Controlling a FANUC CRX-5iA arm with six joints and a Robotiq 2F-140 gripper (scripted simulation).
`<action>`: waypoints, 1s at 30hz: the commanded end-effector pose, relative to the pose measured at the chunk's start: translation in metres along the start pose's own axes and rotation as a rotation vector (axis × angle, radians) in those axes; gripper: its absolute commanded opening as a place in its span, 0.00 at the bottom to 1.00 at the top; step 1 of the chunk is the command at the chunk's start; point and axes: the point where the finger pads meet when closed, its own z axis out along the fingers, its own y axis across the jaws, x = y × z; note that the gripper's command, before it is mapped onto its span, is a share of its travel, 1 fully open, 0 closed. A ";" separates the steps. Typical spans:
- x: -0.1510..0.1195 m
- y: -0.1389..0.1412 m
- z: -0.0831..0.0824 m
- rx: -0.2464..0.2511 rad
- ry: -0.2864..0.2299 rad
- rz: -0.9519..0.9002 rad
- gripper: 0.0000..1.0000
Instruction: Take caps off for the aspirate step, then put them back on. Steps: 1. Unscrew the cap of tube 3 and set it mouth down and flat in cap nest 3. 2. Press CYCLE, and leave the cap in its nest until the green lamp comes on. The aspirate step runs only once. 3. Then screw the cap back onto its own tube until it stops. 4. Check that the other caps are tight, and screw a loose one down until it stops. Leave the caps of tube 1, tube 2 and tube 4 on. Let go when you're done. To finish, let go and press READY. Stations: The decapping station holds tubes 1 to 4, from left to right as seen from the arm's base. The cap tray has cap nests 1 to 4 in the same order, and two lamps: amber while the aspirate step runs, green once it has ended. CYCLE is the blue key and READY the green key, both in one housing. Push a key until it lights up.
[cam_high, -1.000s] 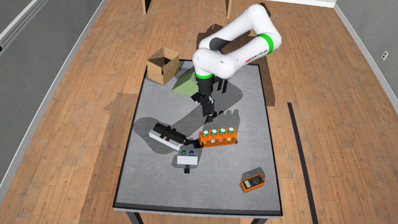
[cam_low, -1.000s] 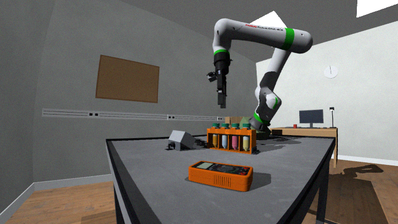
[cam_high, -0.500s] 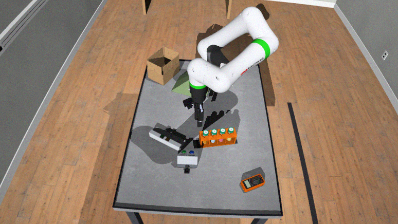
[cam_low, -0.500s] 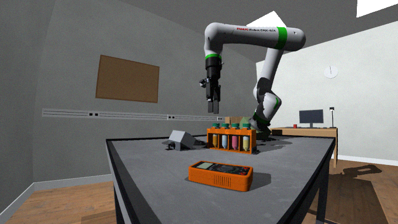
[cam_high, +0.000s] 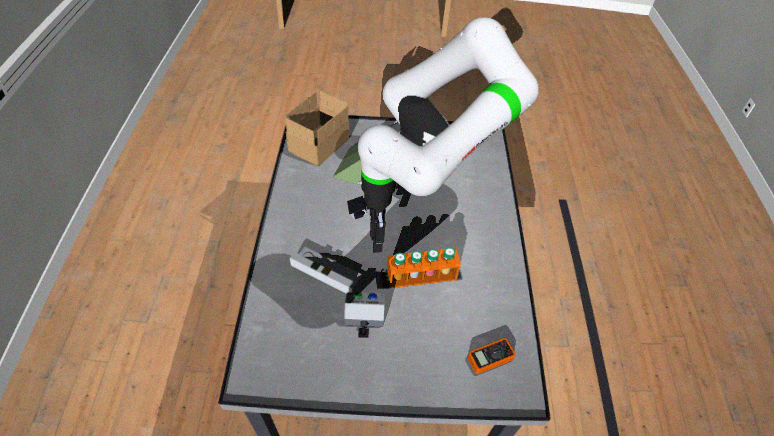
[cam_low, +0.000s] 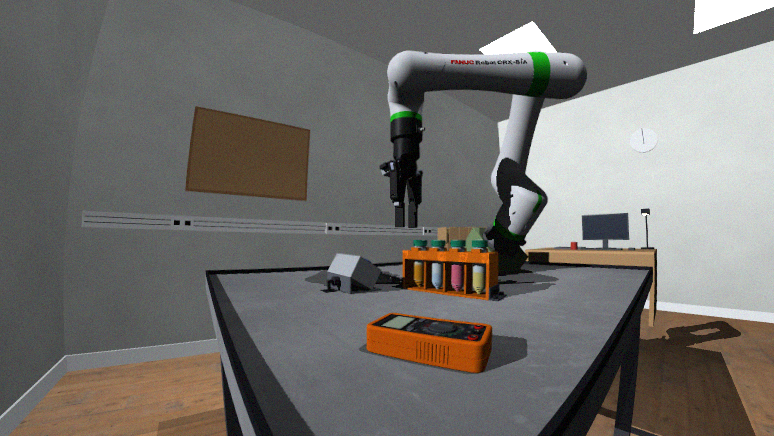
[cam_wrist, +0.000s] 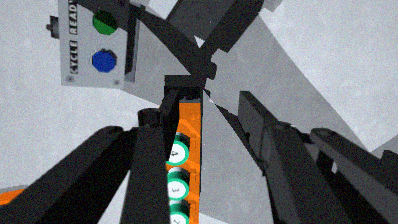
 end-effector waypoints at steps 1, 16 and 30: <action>0.000 0.000 -0.001 0.000 0.001 0.000 0.41; -0.085 -0.025 -0.001 0.001 0.001 0.523 0.41; -0.122 -0.036 0.008 0.001 0.001 0.523 0.41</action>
